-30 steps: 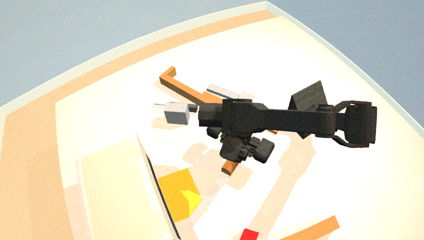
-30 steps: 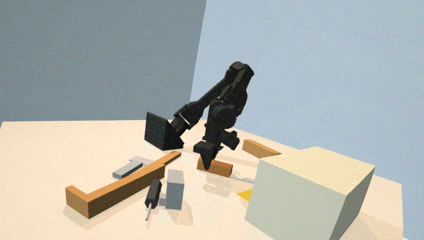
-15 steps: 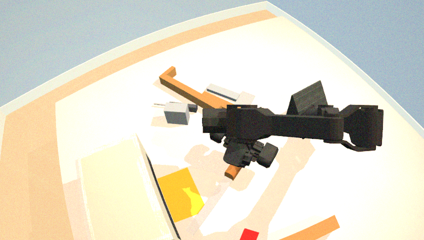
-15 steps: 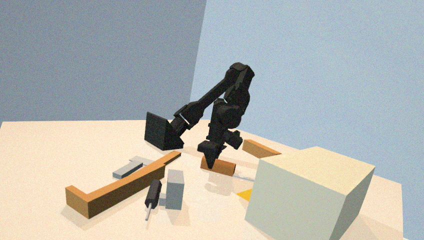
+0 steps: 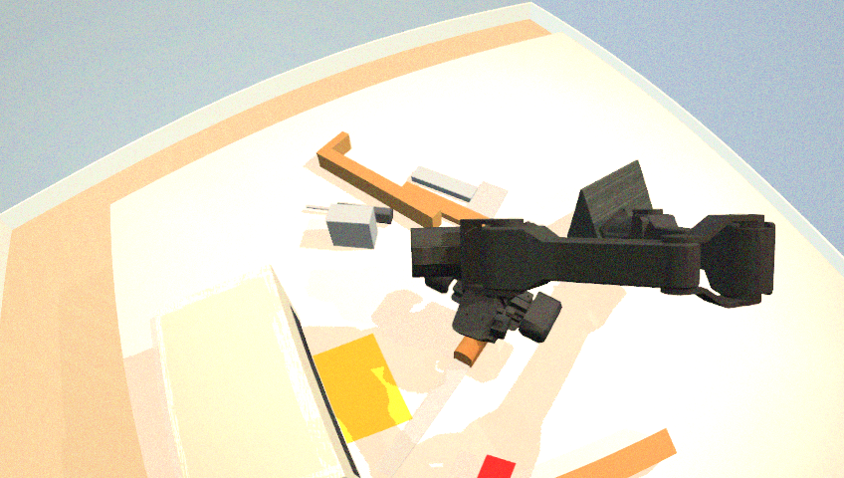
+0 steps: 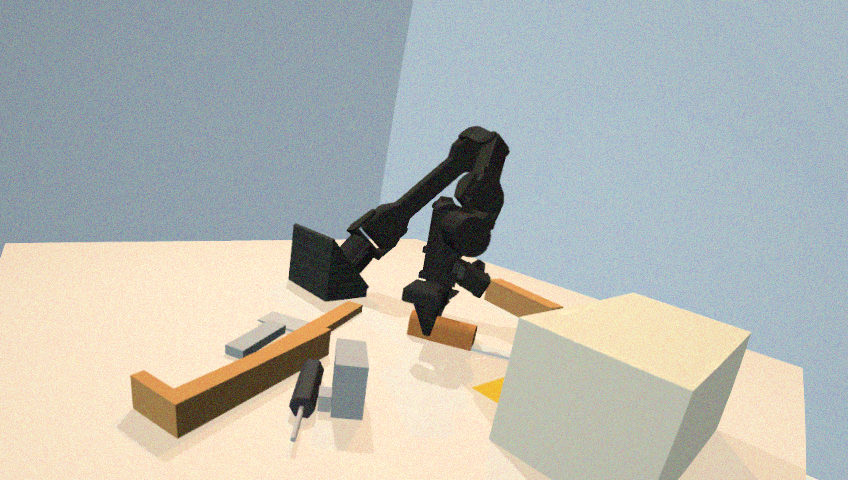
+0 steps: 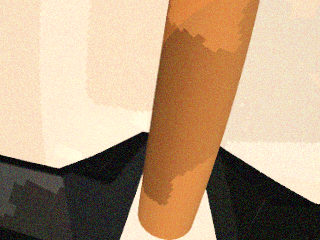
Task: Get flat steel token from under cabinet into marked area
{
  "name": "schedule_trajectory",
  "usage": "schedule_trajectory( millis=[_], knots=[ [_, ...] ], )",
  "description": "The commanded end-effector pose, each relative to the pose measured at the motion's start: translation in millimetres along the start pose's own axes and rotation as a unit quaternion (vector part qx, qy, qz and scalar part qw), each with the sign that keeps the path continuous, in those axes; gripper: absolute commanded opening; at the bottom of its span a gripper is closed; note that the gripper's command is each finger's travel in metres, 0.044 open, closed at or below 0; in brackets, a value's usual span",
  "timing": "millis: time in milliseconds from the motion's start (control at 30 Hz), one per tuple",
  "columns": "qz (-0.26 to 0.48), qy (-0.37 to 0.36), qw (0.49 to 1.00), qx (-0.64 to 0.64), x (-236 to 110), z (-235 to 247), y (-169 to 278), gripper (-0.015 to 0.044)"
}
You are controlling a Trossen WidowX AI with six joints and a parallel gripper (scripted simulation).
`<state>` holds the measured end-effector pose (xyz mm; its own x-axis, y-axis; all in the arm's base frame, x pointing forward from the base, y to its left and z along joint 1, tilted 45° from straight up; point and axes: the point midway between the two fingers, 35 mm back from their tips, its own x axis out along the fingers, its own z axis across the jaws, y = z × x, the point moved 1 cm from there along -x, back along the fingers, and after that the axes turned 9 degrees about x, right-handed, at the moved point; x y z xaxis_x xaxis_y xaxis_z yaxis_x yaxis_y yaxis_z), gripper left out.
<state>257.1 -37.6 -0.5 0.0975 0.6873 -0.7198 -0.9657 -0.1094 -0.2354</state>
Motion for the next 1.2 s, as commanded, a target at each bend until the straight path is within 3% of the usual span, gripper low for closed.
schedule_trajectory(
  millis=[0, 1167],
  knots=[
    [-0.002, 0.000, 1.000, 0.000, -1, 4, -1, 0.0000],
    [-0.002, -0.001, 1.000, 0.000, -1, 42, -10, 0.0000]
  ],
)
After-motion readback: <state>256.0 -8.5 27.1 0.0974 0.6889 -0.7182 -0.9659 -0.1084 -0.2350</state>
